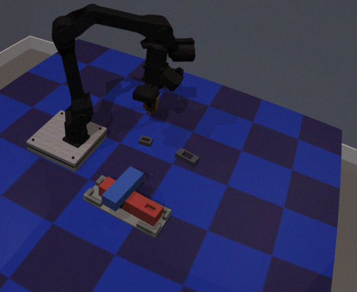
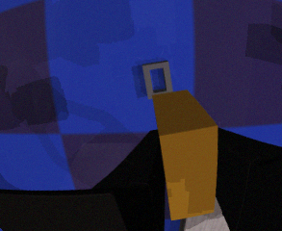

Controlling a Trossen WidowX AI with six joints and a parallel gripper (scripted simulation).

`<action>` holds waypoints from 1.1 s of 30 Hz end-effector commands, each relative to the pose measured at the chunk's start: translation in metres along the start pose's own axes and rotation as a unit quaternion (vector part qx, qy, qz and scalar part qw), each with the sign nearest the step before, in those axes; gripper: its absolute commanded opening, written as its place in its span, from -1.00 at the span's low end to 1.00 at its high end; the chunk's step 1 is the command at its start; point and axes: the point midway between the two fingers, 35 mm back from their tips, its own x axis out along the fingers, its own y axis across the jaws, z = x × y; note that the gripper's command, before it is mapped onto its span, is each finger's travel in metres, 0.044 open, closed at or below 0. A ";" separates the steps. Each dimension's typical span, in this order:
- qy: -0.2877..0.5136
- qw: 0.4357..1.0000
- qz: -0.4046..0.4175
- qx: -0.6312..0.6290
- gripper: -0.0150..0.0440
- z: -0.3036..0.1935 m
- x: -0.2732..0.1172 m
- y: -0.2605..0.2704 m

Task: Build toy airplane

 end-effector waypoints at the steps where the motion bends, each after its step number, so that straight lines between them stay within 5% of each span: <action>1: -0.002 1.000 -0.001 0.001 -0.49 0.002 -0.004 -0.003; 33: -0.012 0.999 0.002 0.046 -0.49 0.058 0.002 -0.056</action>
